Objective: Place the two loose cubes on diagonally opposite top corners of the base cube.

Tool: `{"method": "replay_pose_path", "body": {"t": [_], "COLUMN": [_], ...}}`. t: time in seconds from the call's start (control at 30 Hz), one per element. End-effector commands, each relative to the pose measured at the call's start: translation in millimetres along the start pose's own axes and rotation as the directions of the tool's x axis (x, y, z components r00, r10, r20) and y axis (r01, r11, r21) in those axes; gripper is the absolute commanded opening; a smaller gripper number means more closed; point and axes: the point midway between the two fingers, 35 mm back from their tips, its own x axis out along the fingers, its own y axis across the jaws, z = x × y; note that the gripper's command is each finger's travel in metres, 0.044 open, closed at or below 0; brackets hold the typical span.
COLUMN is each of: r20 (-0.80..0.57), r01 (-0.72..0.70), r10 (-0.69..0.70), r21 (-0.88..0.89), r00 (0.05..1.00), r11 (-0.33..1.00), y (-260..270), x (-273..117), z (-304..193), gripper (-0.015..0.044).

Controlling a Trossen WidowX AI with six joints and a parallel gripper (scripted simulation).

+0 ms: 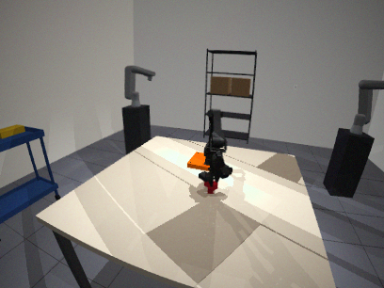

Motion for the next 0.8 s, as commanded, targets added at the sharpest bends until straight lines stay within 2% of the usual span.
{"method": "replay_pose_path", "body": {"t": [0.0, 0.57, 0.7, 0.77], "r20": [0.003, 0.003, 0.003, 0.003], "r01": [0.0, 0.0, 0.0, 0.0], "r10": [0.0, 0.0, 0.0, 0.0], "r21": [0.003, 0.003, 0.003, 0.003], "r00": [1.0, 1.0, 1.0, 1.0], "r11": [1.0, 1.0, 1.0, 1.0], "y": [0.0, 0.0, 0.0, 0.0], "x": [0.8, 2.2, 2.2, 2.2], "z": [0.6, 0.6, 0.6, 0.6], "gripper": [0.0105, 0.0105, 0.0205, 0.0205]}}
